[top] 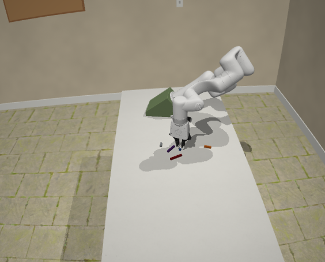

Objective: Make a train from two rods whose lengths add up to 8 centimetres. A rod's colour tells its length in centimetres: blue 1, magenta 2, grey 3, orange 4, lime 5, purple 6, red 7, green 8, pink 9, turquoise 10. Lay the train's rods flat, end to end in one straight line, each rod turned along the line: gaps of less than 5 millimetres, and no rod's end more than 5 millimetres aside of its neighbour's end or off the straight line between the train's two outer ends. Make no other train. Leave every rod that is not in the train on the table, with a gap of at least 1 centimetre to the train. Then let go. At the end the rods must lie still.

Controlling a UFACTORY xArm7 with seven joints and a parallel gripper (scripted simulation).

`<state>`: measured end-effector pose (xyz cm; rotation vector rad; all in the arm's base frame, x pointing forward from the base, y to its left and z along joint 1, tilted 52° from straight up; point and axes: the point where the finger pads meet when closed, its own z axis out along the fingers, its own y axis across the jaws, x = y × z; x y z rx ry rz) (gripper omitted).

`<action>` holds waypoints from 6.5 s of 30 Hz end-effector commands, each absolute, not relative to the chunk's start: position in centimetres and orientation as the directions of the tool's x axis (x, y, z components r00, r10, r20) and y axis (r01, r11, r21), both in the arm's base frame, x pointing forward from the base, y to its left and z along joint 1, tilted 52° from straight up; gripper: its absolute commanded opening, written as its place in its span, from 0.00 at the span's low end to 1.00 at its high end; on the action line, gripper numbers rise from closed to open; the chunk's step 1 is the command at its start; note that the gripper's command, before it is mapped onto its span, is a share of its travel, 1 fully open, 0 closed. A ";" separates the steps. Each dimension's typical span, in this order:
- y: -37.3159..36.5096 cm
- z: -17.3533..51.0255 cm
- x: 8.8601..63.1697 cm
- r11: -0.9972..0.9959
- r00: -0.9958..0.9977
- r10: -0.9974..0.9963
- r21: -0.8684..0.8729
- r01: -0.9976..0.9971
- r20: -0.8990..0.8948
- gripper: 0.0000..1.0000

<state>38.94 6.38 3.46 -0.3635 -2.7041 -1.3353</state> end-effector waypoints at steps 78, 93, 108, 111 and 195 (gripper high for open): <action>7.5 2.4 39.2 0.586 -0.966 0.170 0.768 0.258 0.195 0.24; 7.5 2.4 39.2 0.586 -0.966 0.170 0.768 0.258 0.195 0.24; 7.5 2.4 39.2 0.586 -0.966 0.170 0.768 0.258 0.195 0.24; 7.5 2.4 39.2 0.586 -0.966 0.170 0.768 0.258 0.195 0.24; 8.6 1.5 39.2 0.586 -0.966 0.170 0.768 0.258 0.195 0.04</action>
